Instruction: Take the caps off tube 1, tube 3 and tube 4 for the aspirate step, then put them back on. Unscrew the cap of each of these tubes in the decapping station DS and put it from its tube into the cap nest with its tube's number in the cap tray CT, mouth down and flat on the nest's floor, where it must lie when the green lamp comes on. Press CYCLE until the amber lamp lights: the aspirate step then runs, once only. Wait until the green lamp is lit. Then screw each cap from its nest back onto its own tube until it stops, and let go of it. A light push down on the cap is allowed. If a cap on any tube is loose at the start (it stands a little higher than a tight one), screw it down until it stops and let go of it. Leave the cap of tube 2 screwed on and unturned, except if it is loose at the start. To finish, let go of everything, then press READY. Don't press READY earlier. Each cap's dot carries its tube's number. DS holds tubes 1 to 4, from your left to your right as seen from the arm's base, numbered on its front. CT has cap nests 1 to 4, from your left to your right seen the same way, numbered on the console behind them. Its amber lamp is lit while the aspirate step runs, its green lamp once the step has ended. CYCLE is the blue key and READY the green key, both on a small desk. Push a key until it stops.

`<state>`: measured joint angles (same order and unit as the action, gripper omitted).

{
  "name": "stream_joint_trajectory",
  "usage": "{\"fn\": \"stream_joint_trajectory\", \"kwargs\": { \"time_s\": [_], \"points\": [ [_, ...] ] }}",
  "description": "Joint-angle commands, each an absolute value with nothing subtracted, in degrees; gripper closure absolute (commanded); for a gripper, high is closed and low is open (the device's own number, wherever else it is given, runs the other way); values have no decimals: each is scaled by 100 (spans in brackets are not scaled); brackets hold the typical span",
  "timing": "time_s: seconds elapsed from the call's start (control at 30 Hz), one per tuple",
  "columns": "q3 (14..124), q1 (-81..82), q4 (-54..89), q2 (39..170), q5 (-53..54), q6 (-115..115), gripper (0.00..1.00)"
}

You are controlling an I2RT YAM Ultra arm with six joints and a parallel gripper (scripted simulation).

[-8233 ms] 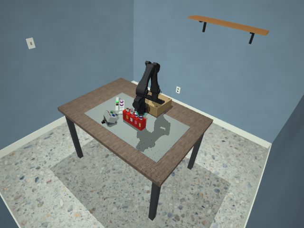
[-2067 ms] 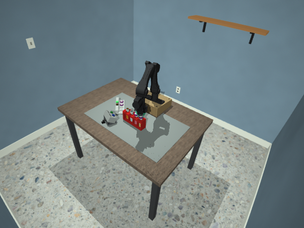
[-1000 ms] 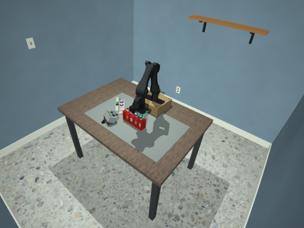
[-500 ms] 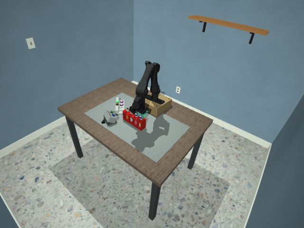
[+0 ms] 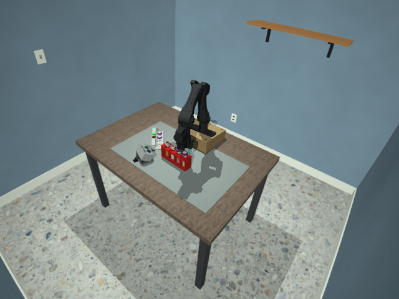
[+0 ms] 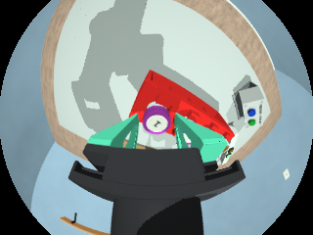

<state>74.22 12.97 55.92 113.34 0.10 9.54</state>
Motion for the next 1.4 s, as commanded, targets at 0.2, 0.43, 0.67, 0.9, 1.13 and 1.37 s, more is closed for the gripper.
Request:
{"fn": "stream_joint_trajectory", "kwargs": {
  "time_s": [0.2,0.43,0.67,0.9,1.13,1.37],
  "points": [
    [7478,1289,5593,11298,16,3253,51],
    [7486,1287,5596,11304,16,4859,51],
    [7493,1288,5598,11310,16,6004,51],
    [7508,1288,5602,11320,16,7608,51],
    [7522,1287,5606,11331,16,8755,51],
    [7555,1286,5624,11346,16,10005,51]
  ]
}}
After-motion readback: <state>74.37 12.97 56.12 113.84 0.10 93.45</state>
